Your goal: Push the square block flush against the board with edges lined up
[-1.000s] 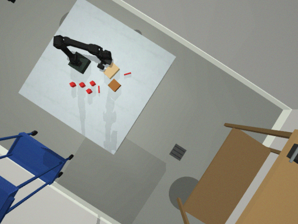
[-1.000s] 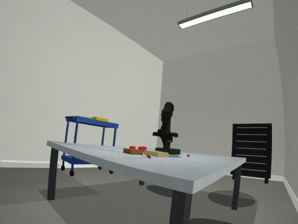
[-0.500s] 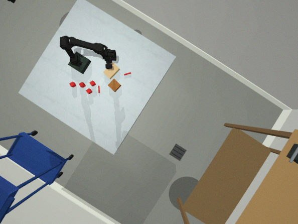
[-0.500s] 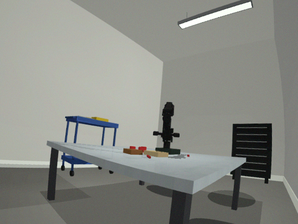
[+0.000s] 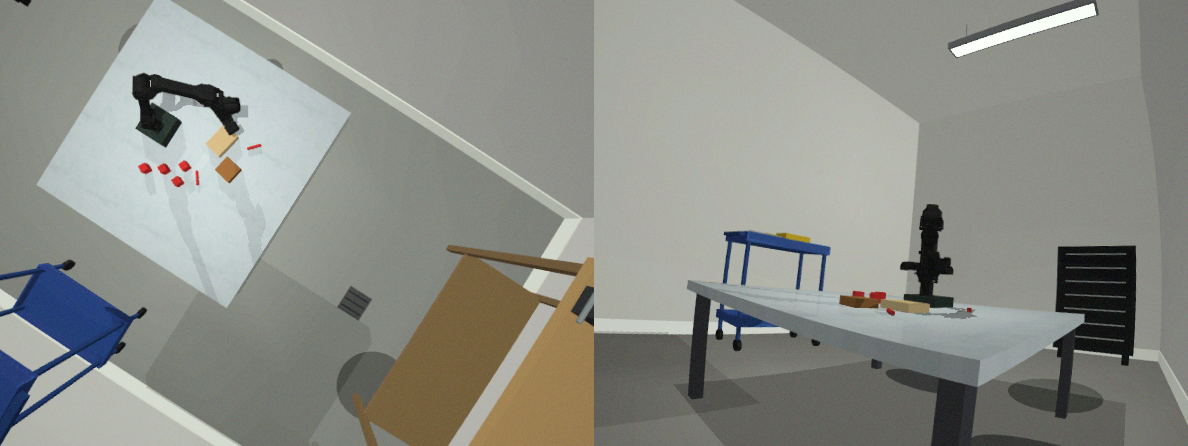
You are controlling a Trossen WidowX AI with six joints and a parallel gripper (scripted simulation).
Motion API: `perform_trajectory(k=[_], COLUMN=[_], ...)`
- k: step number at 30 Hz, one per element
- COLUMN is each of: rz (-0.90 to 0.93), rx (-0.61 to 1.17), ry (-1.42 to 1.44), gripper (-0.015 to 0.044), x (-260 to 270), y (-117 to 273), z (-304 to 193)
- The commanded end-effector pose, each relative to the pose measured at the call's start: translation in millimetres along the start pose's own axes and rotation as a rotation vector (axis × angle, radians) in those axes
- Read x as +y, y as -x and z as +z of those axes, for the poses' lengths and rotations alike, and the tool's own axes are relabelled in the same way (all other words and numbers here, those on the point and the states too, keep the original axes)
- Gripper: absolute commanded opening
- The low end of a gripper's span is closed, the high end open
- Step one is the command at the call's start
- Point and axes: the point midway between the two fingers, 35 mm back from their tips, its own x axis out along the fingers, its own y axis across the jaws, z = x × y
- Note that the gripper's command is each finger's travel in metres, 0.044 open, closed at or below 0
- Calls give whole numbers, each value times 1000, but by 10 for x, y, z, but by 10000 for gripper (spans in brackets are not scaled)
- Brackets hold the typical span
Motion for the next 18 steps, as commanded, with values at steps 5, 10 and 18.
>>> perform_trajectory(k=[5, 10, 18], rz=[9, 9, 10], rx=[14, 14, 14], ry=[226, 227, 232], gripper=[0, 0, 0], x=[-47, -48, -43], y=[-83, -114, -635], z=[151, 152, 144])
